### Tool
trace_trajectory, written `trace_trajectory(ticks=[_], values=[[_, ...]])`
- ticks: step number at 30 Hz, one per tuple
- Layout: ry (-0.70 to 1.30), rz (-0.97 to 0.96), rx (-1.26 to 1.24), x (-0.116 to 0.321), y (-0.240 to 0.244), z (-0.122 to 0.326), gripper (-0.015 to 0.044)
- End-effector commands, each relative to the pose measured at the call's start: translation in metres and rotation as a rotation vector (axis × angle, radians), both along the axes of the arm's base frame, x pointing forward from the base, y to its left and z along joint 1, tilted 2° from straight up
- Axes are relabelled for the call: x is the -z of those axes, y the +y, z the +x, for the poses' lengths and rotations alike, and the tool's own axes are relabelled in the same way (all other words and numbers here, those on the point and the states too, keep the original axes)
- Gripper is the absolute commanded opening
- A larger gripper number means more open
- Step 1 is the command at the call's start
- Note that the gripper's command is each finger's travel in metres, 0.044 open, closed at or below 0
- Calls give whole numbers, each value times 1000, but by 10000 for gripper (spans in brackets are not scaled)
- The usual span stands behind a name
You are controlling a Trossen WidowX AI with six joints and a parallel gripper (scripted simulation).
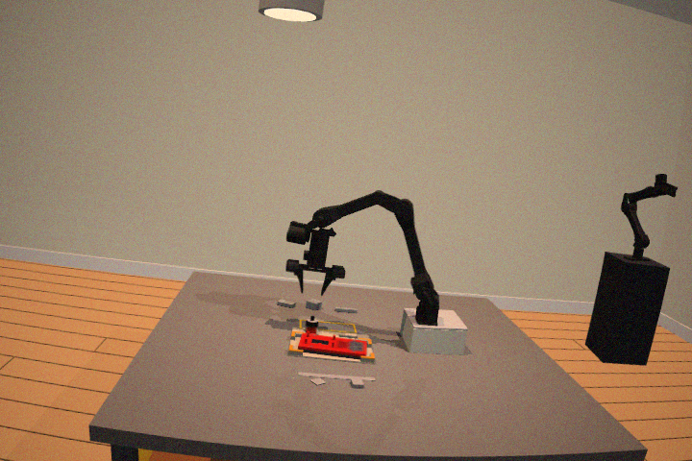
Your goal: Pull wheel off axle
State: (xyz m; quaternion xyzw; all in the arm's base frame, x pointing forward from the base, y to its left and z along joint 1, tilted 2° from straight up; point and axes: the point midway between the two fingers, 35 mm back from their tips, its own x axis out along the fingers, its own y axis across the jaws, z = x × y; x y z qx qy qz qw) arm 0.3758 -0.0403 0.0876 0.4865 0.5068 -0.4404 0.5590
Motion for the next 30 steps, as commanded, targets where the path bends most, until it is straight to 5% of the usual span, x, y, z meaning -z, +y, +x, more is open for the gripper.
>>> trace_trajectory(ticks=[1, 17, 30], values=[[37, 17, 8, 11, 36, -5, 300], [38, 18, 8, 16, 41, -10, 300], [38, 18, 8, 86, 42, -8, 300]])
